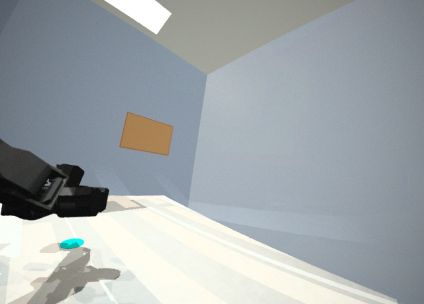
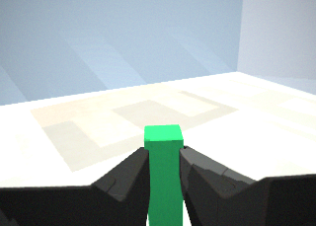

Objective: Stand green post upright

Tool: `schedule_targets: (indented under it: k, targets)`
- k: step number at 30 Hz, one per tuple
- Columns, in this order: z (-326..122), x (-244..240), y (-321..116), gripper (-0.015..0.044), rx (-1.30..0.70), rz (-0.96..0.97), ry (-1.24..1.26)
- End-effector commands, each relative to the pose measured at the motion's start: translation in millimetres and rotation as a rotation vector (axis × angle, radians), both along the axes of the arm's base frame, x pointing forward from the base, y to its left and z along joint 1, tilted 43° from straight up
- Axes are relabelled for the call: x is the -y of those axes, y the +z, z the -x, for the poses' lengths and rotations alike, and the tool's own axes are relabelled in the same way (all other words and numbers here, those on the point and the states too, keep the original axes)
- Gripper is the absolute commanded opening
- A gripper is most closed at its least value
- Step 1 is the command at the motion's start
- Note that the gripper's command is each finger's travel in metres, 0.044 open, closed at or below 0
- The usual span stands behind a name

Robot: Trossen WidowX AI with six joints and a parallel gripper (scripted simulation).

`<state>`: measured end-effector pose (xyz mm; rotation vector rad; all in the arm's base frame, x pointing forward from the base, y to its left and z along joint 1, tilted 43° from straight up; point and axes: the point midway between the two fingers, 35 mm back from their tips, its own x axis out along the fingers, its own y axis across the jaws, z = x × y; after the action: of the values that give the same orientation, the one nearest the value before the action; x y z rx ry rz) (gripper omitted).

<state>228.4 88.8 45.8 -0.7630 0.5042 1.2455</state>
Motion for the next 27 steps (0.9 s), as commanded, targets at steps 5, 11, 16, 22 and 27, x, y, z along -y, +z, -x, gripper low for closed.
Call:
schedule_targets:
  k: [5,11,16,22,27]
  targets:
    - [-3.6,19.6,-22.1,0.0023,-0.013,0.003,-0.001]
    - [-4.2,34.2,-37.5,0.0023,-0.014,0.003,-0.002]
    - [-3.3,45.5,-50.1,0.0023,-0.012,-0.002,-0.001]
    - [-1.9,53.3,-59.1,0.0023,-0.010,-0.006,-0.001]
    - [-3.3,62.9,-71.2,0.0023,-0.010,0.003,-0.002]
